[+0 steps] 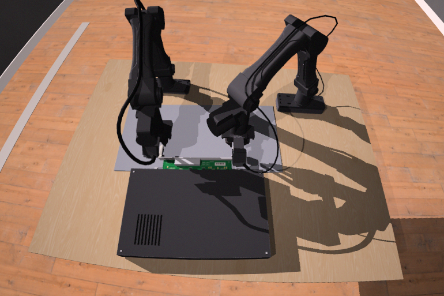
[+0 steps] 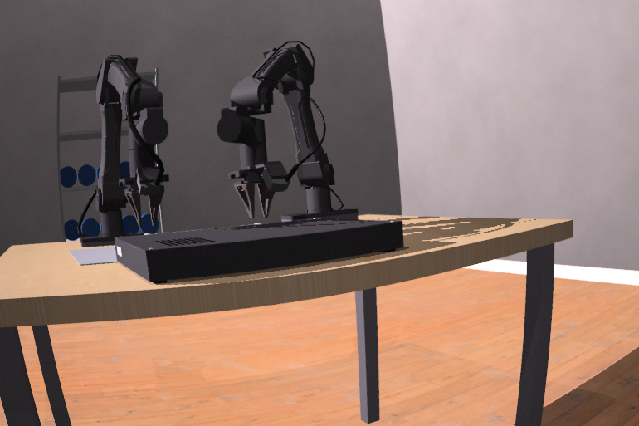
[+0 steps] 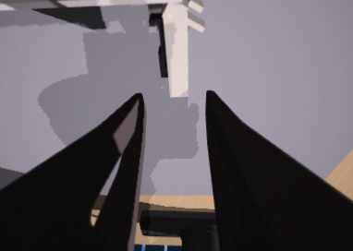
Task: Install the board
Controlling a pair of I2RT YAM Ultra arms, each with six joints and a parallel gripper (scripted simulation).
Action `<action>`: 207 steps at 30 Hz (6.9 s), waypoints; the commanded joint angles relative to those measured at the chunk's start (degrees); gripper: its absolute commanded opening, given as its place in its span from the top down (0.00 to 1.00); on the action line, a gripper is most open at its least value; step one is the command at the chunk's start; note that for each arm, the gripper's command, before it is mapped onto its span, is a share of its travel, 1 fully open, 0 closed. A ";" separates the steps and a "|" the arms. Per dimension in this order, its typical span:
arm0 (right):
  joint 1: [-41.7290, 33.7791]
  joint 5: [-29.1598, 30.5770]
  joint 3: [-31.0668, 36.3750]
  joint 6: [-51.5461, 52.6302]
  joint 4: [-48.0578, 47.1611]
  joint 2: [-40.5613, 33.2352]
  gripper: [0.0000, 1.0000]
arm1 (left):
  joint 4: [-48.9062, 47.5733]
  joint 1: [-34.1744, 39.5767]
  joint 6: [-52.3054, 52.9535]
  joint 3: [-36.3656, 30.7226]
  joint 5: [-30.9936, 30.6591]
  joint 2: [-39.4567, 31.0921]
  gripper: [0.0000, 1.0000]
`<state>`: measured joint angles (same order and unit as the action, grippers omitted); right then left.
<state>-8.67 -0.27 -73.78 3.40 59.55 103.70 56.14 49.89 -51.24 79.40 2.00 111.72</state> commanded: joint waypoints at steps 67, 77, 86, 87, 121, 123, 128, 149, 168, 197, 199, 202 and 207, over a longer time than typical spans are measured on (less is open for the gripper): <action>1.41 0.28 5.25 -9.66 -7.18 0.80 0.97 | -4.33 -1.32 9.09 -2.55 -0.67 1.62 0.97; 2.38 0.22 4.45 -19.19 -7.22 1.49 0.97 | -4.65 -2.01 18.44 -3.55 -0.55 0.93 0.97; 3.04 0.15 4.20 -25.77 -6.49 1.83 0.97 | -4.86 -2.55 24.97 -4.13 -0.54 0.53 0.97; 3.18 0.17 3.99 -27.42 -6.50 1.89 0.97 | -4.88 -2.60 25.55 -4.19 -0.54 0.49 0.97; 5.47 0.03 1.08 -55.47 -5.38 3.70 0.97 | -5.28 -5.16 53.69 -5.22 -0.56 -0.25 0.97; 5.59 0.01 0.84 -57.31 -5.32 3.87 0.97 | -5.29 -5.34 55.62 -5.21 -0.56 -0.24 0.97; 5.82 -0.05 0.31 -61.13 -5.16 4.26 0.97 | -5.34 -5.73 59.64 -4.56 -0.53 -0.26 0.97; 6.54 -0.24 -2.25 -77.99 -4.48 6.12 0.97 | -4.66 -7.39 77.68 -3.30 -0.68 0.87 0.97; 6.77 -0.36 -4.66 -91.78 -3.80 7.82 0.97 | -3.78 -8.54 91.47 -2.22 -0.82 1.96 0.97; 6.31 0.20 -10.93 -94.20 0.18 12.02 0.97 | -1.25 -10.90 97.83 2.74 -1.60 5.11 0.97; 6.24 0.21 -12.52 -94.18 0.60 13.06 0.97 | -0.03 -11.44 98.61 4.17 -1.69 6.01 0.97; 6.08 0.26 -14.85 -94.26 1.01 14.56 0.97 | 0.11 -11.94 98.64 5.58 -1.69 6.90 0.97; 6.05 0.54 -15.89 -94.10 1.38 15.21 0.97 | 0.33 -12.04 98.38 6.14 -1.70 7.25 0.97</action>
<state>-2.39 -0.16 -87.88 -90.52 59.44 117.93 55.13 38.39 46.92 83.88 0.30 118.48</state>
